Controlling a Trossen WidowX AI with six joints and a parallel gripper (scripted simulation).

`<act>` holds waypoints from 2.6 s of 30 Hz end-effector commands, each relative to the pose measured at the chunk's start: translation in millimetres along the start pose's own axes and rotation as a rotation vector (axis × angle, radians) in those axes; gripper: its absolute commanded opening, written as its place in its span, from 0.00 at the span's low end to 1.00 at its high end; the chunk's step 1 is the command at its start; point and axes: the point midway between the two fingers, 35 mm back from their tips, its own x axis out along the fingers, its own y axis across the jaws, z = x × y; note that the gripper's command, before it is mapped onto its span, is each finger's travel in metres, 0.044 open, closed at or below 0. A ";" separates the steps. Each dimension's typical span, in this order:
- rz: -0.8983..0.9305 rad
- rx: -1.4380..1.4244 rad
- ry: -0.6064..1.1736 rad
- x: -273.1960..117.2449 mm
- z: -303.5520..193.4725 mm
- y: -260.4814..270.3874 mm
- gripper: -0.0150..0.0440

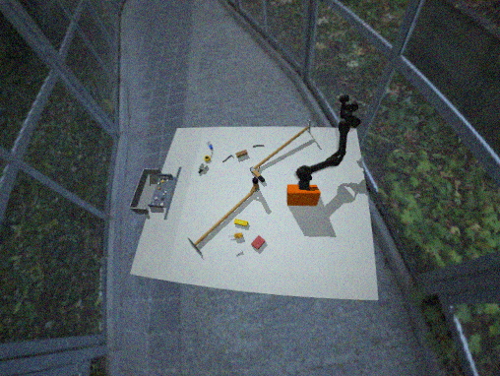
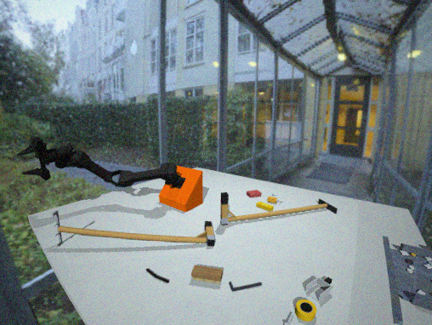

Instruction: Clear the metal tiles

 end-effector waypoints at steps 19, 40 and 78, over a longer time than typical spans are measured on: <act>0.006 -0.014 -0.002 -5.0 16.0 55.5 1.00; -0.010 0.002 0.000 -9.4 24.8 107.0 1.00; 0.228 -0.115 0.418 7.7 -183.8 225.3 1.00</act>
